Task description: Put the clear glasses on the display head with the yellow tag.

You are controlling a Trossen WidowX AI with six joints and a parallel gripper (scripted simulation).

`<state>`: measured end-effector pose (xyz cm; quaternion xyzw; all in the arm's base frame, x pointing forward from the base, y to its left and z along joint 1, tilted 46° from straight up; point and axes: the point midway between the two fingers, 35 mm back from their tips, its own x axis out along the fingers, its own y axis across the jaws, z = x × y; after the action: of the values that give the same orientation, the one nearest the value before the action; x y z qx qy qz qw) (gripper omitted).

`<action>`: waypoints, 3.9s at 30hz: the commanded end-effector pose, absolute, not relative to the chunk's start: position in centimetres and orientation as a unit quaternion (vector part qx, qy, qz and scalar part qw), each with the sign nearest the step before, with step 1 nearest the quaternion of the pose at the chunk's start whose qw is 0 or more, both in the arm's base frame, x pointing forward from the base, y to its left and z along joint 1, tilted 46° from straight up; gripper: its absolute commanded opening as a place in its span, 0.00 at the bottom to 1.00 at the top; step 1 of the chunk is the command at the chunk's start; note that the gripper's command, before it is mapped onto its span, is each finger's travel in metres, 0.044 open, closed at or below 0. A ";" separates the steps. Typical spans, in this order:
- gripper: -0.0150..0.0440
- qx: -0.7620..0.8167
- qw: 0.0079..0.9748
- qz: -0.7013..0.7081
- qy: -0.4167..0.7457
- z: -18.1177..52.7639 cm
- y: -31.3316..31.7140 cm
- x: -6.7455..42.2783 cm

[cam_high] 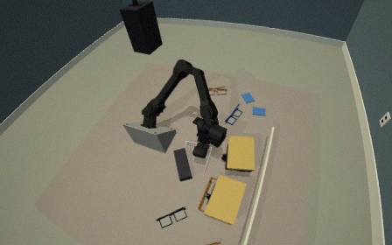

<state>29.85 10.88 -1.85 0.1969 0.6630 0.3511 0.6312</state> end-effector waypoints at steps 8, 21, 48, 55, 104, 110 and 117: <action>0.28 0.197 0.631 0.351 0.663 -1.8 10.9 29.9; 0.25 0.196 0.632 0.349 0.663 0.0 8.8 30.5; 0.25 0.107 0.655 0.422 0.618 9.5 8.1 31.2; 0.25 0.035 0.664 0.481 0.571 13.3 11.9 30.1; 0.25 -0.138 0.647 0.638 0.395 20.1 24.8 21.3; 0.25 -0.138 0.647 0.638 0.394 20.6 25.3 21.1; 0.25 -0.138 0.647 0.638 0.394 20.8 25.4 21.1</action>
<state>20.95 25.28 20.42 -0.1379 0.3958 0.6398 0.6442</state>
